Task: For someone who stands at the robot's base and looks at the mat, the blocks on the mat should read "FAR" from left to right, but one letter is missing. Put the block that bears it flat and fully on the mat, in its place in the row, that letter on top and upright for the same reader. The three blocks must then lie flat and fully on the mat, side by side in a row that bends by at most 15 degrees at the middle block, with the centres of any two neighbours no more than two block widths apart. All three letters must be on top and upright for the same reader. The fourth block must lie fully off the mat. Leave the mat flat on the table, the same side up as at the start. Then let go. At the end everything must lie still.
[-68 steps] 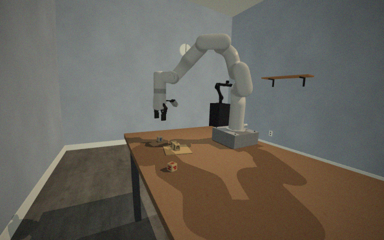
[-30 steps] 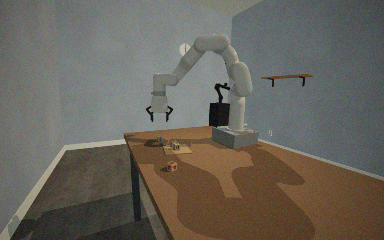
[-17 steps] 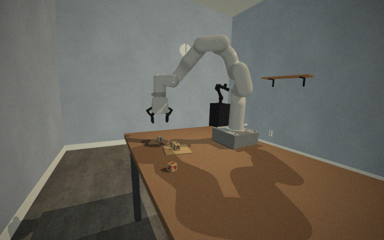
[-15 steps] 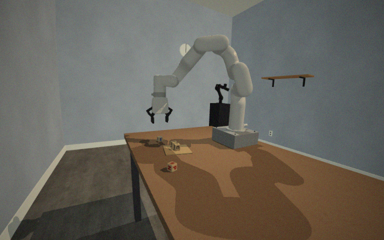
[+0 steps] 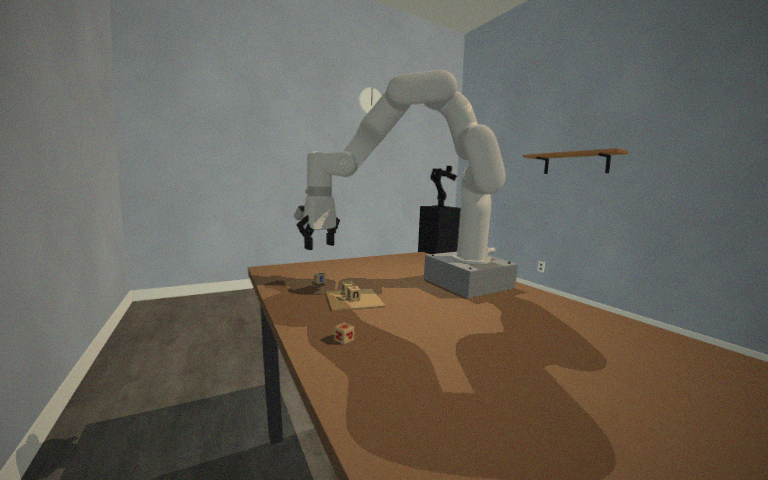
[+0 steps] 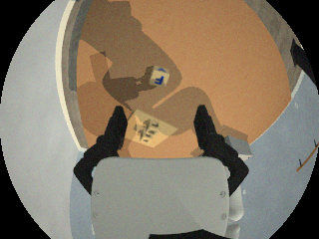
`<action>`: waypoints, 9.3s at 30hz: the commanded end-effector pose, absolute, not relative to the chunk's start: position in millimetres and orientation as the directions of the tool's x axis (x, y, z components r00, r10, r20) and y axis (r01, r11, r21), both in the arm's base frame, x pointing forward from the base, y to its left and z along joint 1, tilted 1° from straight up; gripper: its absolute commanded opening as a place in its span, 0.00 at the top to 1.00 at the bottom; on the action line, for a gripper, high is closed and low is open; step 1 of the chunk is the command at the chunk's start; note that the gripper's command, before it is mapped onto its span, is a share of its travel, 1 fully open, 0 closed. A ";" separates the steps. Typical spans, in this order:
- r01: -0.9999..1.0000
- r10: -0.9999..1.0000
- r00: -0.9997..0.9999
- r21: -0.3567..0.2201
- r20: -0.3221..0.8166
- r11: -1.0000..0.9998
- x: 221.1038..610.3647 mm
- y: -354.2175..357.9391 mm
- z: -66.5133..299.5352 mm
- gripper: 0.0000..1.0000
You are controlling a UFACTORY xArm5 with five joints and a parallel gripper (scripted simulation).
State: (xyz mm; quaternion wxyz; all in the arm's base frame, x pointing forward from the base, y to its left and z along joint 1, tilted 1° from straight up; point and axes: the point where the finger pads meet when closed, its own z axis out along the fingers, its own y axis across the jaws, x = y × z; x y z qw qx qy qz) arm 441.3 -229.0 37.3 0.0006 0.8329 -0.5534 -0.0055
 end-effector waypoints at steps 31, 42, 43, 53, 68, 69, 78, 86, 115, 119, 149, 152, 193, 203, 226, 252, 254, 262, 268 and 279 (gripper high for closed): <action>-0.249 -0.249 0.969 -0.001 -0.006 -0.969 442.5 -228.5 25.0 0.00; 0.038 0.038 0.999 -0.003 -0.005 -0.999 442.4 -228.1 20.7 0.00; 0.048 0.048 0.999 -0.003 -0.005 -0.999 442.4 -228.1 20.5 0.00; 0.069 0.069 0.998 -0.003 -0.005 -0.998 442.4 -228.0 20.2 0.31; 0.069 0.069 0.998 -0.003 -0.005 -0.998 442.4 -228.0 20.2 0.31; 0.069 0.069 0.998 -0.003 -0.005 -0.998 442.4 -228.0 20.2 0.31; 0.069 0.069 0.998 -0.003 -0.005 -0.998 442.4 -228.0 20.2 0.31; 0.069 0.069 0.998 -0.003 -0.005 -0.998 442.4 -228.0 20.2 0.31; 0.069 0.069 0.998 -0.004 -0.006 -0.998 442.1 -228.1 0.1 0.31; 0.069 0.069 0.998 -0.004 -0.006 -0.998 442.1 -228.0 -4.7 0.31; 0.069 0.069 0.998 -0.004 -0.006 -0.998 442.1 -227.7 -31.4 0.31; 0.069 0.069 0.998 -0.004 -0.006 -0.998 442.1 -227.7 -31.5 0.31; 0.069 0.069 0.998 -0.004 -0.006 -0.998 442.1 -227.7 -31.6 0.31; 0.069 0.069 0.998 -0.004 -0.006 -0.998 442.1 -227.7 -31.6 0.31; 0.069 0.069 0.998 -0.004 -0.006 -0.998 442.1 -227.7 -31.6 0.31; 0.069 0.069 0.998 -0.004 -0.006 -0.998 442.1 -227.7 -31.6 0.31; 0.069 0.069 0.998 -0.004 -0.006 -0.998 442.1 -227.7 -31.6 0.31; 0.069 0.069 0.998 -0.004 -0.006 -0.998 442.1 -227.7 -31.6 0.31; 0.069 0.069 0.998 -0.004 -0.006 -0.998 442.1 -227.7 -31.6 0.31; 0.069 0.069 0.998 -0.004 -0.006 -0.998 442.1 -227.7 -31.6 0.31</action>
